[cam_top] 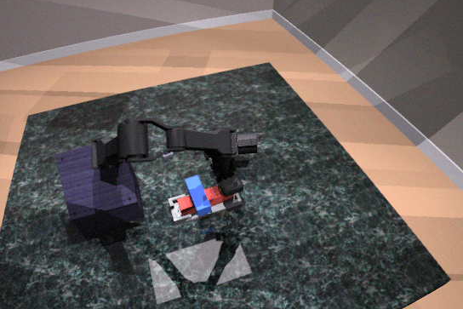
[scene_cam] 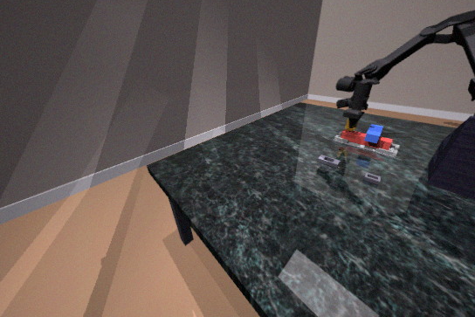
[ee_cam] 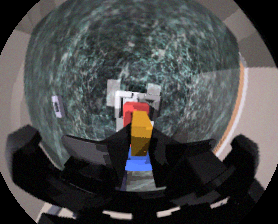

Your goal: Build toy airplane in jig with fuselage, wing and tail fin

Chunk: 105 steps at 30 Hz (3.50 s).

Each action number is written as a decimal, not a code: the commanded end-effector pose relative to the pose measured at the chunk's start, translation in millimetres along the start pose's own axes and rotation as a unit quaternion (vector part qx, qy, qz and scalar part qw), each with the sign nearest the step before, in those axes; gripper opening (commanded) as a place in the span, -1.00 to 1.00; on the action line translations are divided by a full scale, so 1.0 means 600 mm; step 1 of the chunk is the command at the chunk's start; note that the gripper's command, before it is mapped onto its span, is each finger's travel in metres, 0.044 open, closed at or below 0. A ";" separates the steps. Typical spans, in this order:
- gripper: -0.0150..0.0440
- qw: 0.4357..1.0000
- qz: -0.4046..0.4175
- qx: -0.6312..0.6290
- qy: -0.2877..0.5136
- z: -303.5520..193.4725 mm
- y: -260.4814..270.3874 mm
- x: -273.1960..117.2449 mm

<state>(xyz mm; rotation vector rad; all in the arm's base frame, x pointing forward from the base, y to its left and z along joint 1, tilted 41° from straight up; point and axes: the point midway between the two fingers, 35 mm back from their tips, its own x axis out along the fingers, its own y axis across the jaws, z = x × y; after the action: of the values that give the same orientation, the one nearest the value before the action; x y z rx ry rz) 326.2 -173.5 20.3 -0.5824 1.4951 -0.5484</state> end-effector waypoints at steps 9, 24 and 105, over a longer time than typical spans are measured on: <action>-0.27 1.000 0.003 -0.005 0.005 -0.005 0.005 0.015; -0.27 1.000 0.003 -0.005 0.005 -0.005 0.004 0.015; -0.27 1.000 0.003 -0.004 0.004 -0.003 0.004 -0.010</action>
<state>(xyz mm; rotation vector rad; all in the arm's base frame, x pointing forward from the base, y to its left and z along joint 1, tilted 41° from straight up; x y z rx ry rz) 322.1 -174.4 13.5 -0.5829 1.5168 -0.5367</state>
